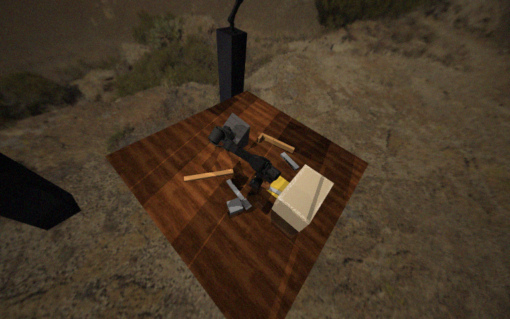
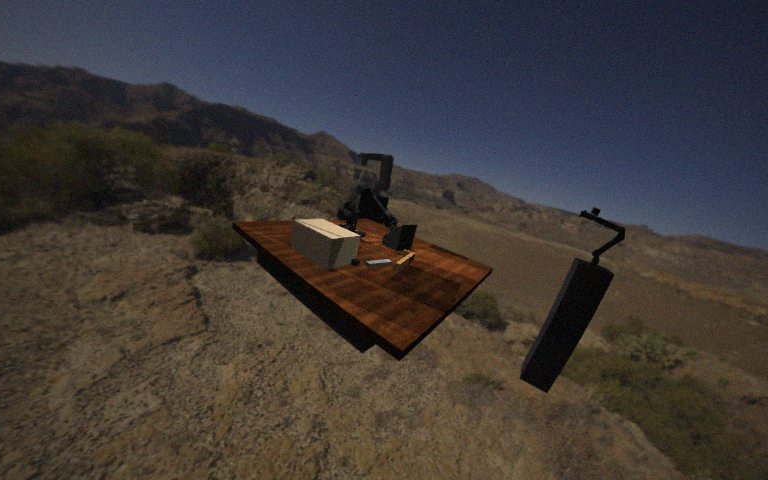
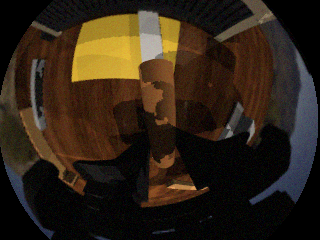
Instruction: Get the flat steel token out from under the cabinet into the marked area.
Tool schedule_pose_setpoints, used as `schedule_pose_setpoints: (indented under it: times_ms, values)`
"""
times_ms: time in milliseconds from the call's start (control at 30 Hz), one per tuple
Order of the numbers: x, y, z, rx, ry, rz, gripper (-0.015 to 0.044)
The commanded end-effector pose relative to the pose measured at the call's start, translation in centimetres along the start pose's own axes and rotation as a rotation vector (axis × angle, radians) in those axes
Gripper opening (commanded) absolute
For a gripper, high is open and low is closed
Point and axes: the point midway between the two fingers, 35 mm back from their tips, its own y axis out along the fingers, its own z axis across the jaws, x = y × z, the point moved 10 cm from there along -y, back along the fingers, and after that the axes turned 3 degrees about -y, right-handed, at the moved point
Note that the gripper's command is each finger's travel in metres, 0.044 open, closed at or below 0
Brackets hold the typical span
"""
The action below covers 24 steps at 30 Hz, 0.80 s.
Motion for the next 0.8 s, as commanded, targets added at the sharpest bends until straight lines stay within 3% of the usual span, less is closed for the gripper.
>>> schedule_pose_setpoints:
  times_ms: [0, 767]
  values:
    - [-0.7, 0.1, 0.1, 0.0, -0.005, 0.004, 0.0]
    - [-3.1, 0.1, 0.0, 0.0, -0.006, 0.005, 0.0]
